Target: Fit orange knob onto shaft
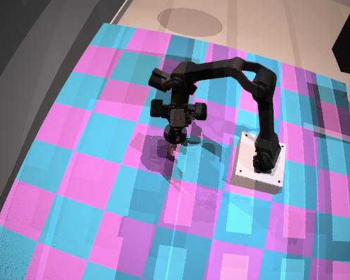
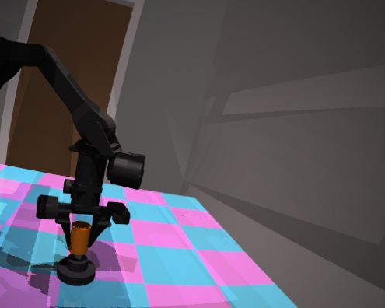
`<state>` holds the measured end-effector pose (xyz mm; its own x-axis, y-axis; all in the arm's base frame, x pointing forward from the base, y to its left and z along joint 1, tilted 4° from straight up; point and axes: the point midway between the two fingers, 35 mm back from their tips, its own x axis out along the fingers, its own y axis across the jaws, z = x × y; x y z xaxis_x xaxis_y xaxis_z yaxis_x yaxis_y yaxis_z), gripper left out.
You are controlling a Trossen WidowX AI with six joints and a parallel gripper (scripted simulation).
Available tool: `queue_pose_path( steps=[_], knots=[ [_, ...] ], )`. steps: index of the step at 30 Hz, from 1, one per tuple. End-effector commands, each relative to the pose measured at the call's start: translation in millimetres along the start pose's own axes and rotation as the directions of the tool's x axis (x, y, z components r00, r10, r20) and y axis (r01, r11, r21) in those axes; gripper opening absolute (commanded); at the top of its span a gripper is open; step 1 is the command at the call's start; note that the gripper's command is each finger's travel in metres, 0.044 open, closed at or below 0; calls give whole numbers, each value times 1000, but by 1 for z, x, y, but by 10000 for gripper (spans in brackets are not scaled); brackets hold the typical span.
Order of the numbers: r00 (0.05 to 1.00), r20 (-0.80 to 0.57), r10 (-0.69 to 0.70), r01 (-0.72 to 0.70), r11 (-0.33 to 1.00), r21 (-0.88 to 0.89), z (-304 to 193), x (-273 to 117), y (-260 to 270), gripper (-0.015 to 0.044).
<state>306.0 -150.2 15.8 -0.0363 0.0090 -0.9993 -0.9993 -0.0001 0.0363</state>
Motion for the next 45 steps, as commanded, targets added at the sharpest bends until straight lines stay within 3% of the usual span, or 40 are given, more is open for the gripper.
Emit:
queue_pose_path(
  steps=[1, 26, 33, 45],
  knots=[
    [1000, -7, -4, 4, 1000, -6, -2, 0, -2, 0],
    [1000, -7, -4, 4, 1000, -6, -3, -2, -4, 0],
    [1000, -7, -4, 2, 979, -203, -2, -3, -1, 0],
    [1000, -7, -4, 2, 977, -214, -1, 3, -1, 0]
  ],
)
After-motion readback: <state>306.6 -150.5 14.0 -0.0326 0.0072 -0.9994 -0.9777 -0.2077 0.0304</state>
